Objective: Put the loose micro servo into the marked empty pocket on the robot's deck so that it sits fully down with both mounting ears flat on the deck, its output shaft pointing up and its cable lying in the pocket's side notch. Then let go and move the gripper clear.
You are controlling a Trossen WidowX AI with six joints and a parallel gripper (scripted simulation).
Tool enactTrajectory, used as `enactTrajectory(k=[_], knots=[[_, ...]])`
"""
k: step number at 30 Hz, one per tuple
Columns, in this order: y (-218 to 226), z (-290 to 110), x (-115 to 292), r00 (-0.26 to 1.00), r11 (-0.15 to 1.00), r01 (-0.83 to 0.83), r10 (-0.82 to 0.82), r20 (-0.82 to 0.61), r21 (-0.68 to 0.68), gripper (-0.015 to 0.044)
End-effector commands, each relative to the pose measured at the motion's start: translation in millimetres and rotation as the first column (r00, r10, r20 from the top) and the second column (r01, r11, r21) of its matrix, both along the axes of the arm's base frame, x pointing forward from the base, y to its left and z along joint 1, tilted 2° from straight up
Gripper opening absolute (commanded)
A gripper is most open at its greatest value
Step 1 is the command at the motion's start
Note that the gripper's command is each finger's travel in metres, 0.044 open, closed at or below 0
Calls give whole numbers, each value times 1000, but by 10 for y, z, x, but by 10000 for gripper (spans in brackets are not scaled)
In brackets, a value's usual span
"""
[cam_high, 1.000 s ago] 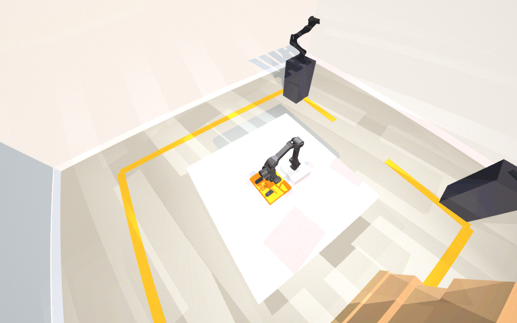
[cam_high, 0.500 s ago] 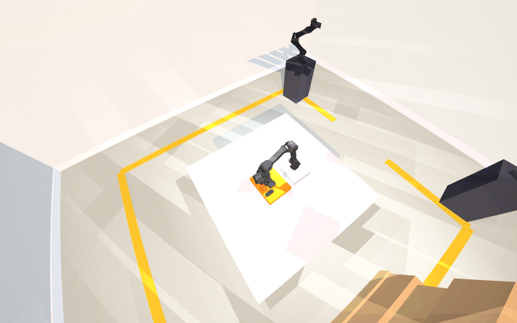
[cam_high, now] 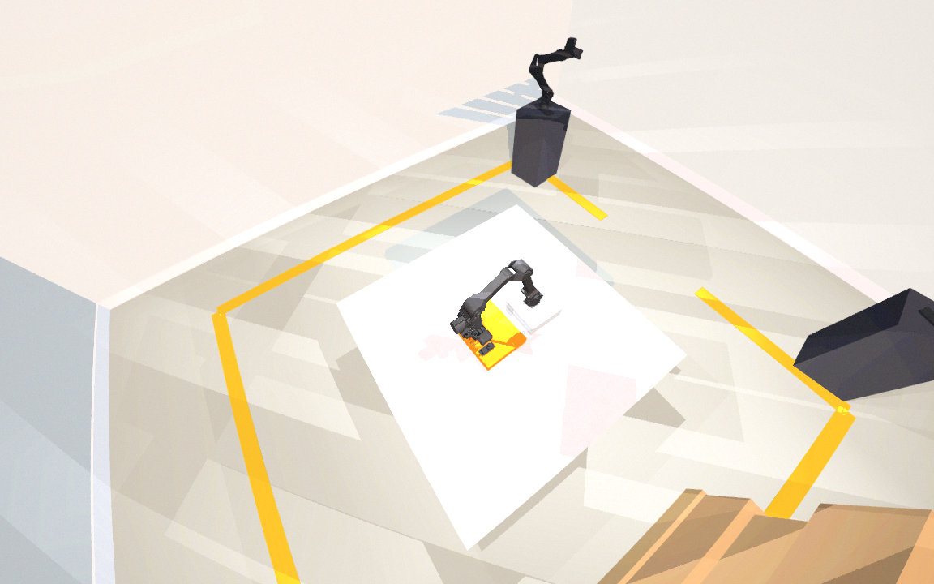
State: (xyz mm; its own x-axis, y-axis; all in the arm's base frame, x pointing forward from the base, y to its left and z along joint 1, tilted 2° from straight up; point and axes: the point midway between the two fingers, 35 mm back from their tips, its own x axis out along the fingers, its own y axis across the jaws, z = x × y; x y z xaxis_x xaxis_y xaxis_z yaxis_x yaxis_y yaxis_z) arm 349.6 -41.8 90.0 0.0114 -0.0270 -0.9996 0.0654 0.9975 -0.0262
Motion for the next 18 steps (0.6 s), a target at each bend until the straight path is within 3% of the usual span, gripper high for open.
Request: enactTrajectory(k=[1,18], knots=[[-6,-22,30,1000,1000,3,-3,9,-3,0],[-11,-157,39,1000,1000,3,-3,9,-3,0]])
